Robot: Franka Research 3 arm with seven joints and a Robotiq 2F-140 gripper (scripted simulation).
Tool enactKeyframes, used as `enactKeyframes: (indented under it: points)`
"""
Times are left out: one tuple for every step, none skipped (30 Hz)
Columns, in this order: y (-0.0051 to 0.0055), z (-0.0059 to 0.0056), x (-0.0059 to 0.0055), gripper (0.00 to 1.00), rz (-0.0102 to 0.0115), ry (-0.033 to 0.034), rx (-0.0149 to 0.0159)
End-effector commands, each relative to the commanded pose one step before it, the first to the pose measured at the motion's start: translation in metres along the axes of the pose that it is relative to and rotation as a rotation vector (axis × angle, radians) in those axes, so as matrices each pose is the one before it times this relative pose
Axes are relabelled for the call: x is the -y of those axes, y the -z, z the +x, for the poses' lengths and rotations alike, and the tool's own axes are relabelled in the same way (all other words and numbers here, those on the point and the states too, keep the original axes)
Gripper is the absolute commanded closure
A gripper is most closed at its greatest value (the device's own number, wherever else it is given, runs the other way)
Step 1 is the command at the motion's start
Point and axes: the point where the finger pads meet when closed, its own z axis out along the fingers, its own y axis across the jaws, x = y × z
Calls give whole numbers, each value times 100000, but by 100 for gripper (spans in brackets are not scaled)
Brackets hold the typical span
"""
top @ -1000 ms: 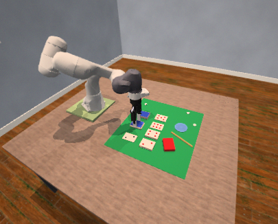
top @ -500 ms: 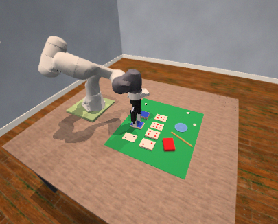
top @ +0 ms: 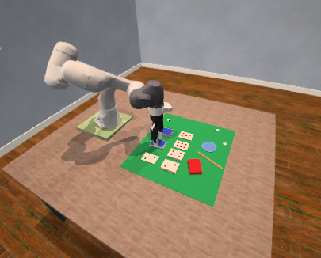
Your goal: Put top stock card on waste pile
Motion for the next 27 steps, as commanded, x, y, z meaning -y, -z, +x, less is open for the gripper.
enactKeyframes:
  points:
    - [14, 191, -25, 57, 98, -461, -423]
    - [0, 0, 0, 57, 0, 0, 0]
    - [0, 0, 0, 57, 0, 0, 0]
    - [0, 0, 0, 57, 0, 0, 0]
    - [0, 0, 0, 57, 0, 0, 0]
    - [0, 0, 0, 57, 0, 0, 0]
    - [0, 0, 0, 57, 0, 0, 0]
    - [0, 0, 0, 57, 0, 0, 0]
    - [0, 0, 0, 57, 0, 0, 0]
    - [0, 0, 0, 57, 0, 0, 0]
    - [0, 0, 0, 57, 0, 0, 0]
    - [0, 0, 0, 57, 0, 0, 0]
    - [0, 0, 0, 57, 0, 0, 0]
    - [0, 0, 0, 57, 0, 0, 0]
    - [0, 0, 0, 57, 0, 0, 0]
    - [0, 0, 0, 50, 0, 0, 0]
    - [0, 0, 0, 50, 0, 0, 0]
    - [0, 0, 0, 50, 0, 0, 0]
    - [0, 0, 0, 50, 0, 0, 0]
    - [0, 0, 0, 50, 0, 0, 0]
    - [0, 0, 0, 50, 0, 0, 0]
    - [0, 0, 0, 50, 0, 0, 0]
    - [0, 0, 0, 50, 0, 0, 0]
    - [0, 0, 0, 50, 0, 0, 0]
    - [0, 0, 0, 50, 0, 0, 0]
    - [0, 0, 0, 50, 0, 0, 0]
    - [0, 0, 0, 50, 0, 0, 0]
